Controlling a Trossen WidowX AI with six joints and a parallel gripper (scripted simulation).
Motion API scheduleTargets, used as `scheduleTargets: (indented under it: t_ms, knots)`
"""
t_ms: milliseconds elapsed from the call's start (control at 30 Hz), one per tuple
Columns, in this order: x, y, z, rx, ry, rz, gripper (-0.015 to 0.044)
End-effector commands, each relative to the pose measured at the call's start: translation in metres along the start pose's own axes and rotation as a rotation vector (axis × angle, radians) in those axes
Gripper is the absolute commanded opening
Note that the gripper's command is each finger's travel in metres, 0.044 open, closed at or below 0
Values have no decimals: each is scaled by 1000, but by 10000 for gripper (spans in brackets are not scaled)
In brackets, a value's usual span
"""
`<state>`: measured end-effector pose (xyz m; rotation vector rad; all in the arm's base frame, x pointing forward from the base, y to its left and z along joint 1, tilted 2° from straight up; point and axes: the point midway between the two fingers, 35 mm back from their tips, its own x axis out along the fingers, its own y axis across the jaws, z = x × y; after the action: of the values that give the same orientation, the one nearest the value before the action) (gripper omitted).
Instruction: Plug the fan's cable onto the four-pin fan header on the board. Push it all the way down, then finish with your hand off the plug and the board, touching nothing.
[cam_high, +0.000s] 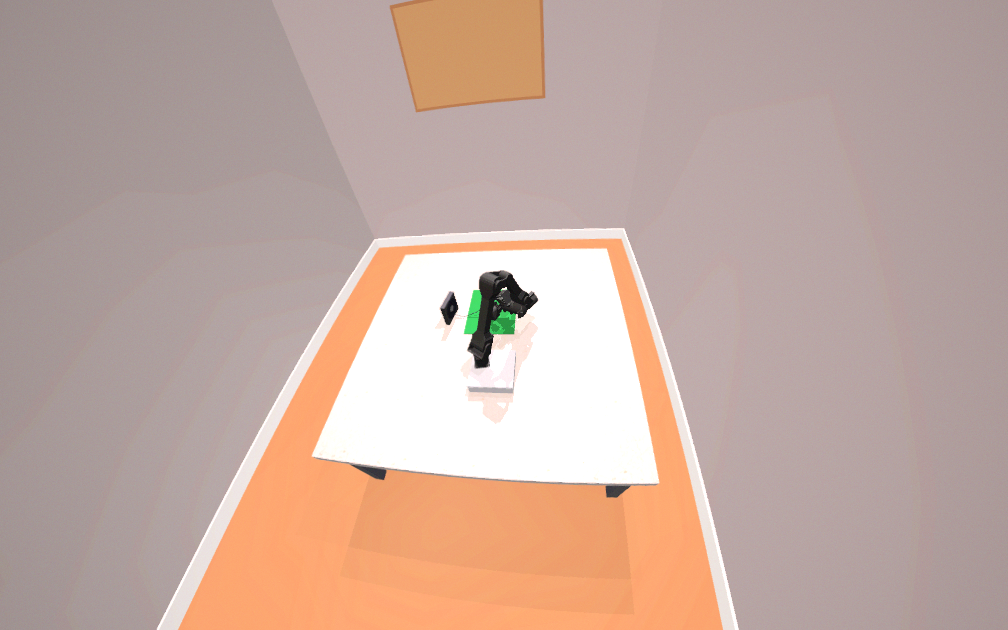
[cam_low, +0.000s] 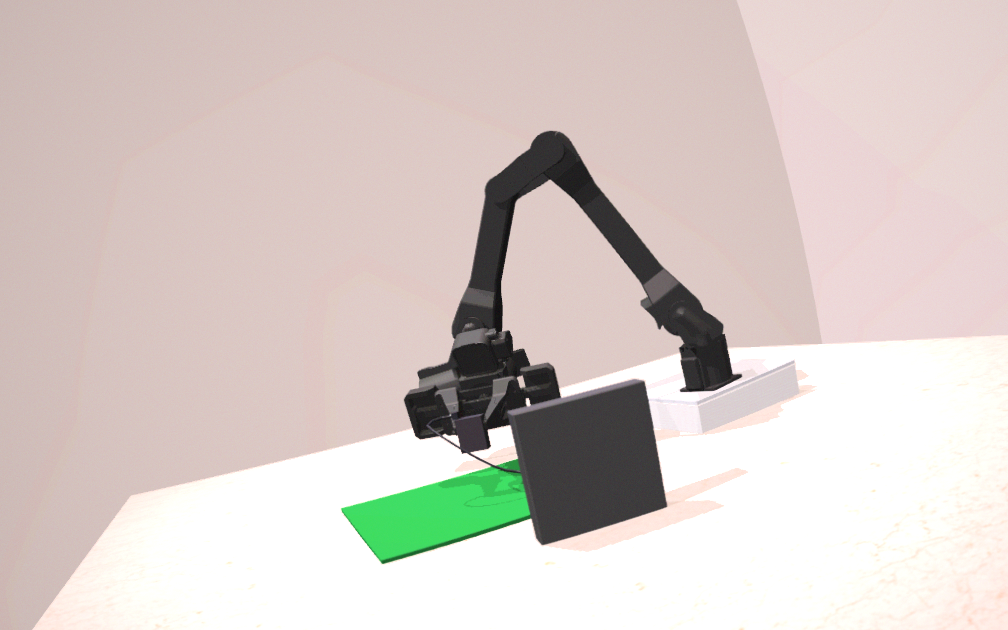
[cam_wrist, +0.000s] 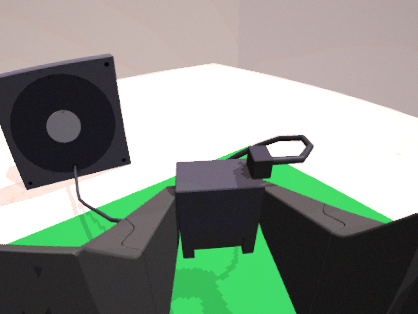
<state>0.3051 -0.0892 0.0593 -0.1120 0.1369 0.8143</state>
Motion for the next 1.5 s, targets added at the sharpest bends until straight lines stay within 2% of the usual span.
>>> scheduleTargets:
  t_ms: [0, 567, 1467]
  knots:
    - [0, -1, 3, -2, 9, 2, 0]
    - [-1, 0, 7, -2, 4, 1, 0]
    - [3, 1, -13, 0, 4, 2, 0]
